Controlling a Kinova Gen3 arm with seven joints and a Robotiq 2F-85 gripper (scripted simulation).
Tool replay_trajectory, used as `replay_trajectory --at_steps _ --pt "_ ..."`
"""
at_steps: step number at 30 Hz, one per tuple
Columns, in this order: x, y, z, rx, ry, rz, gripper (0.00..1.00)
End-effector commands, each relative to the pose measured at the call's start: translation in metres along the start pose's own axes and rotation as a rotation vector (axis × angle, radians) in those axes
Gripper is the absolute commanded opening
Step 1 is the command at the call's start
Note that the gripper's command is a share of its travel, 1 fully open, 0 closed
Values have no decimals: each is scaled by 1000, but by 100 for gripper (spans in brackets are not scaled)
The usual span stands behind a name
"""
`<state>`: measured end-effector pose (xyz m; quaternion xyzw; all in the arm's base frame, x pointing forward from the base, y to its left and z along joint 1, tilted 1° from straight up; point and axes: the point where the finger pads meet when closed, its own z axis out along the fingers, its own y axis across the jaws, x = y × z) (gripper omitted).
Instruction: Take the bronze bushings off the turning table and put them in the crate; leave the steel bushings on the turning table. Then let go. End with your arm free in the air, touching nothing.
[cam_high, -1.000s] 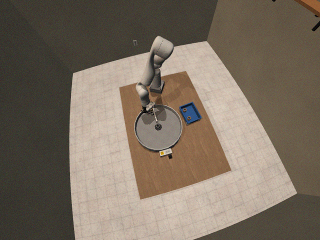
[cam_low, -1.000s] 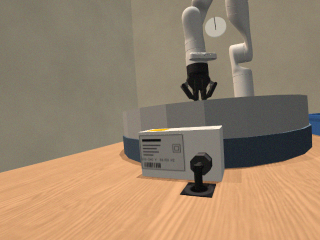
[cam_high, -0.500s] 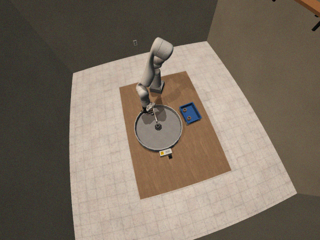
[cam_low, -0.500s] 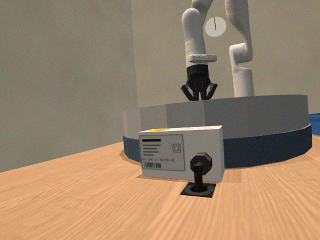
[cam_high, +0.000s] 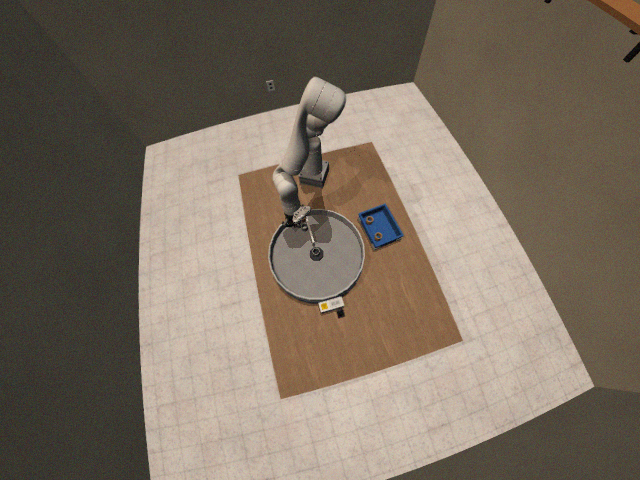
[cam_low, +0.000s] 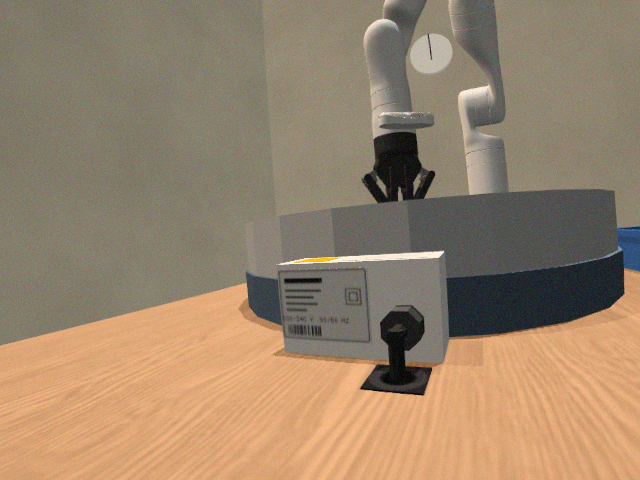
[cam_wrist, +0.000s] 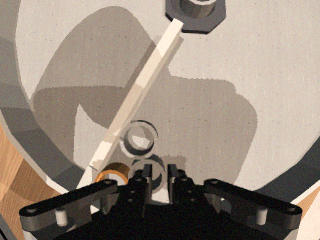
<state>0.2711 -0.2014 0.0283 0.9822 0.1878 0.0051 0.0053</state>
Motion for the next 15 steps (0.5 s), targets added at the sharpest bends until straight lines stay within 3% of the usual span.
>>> replay_trajectory --at_steps 1,15 --pt "-1 0 0 0 0 2 14" --pt "-1 0 6 0 -1 2 14"
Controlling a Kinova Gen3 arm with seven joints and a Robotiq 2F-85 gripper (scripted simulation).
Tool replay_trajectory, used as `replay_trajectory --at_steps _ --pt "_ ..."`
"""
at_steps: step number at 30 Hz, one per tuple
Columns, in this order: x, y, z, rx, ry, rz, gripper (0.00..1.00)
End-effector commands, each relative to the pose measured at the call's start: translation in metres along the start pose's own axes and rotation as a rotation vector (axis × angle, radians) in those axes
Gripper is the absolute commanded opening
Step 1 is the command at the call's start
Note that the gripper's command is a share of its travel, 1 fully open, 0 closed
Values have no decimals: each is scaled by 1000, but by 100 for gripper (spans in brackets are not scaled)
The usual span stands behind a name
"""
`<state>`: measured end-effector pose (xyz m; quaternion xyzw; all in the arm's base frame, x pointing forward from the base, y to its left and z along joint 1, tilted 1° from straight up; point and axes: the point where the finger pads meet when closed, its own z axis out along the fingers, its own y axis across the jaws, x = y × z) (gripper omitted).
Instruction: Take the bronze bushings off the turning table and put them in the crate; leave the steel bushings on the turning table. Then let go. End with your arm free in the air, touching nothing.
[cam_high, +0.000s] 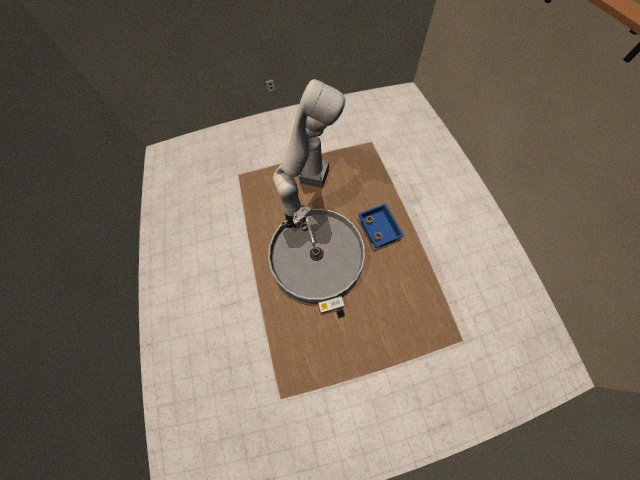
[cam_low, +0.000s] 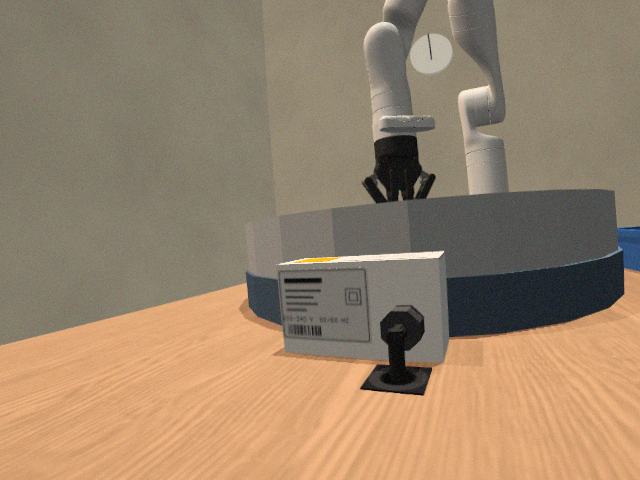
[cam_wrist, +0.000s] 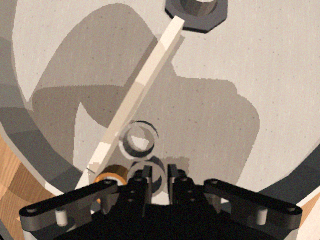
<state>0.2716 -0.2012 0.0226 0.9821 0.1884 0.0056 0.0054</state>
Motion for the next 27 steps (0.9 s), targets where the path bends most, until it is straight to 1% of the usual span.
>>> replay_trajectory --at_steps 1,9,10,27 --pt "-1 0 0 0 -2 3 14" --pt "-1 0 0 0 -2 3 14" --pt "-1 0 0 0 -1 3 0" --pt "-1 1 0 -1 -1 3 0"
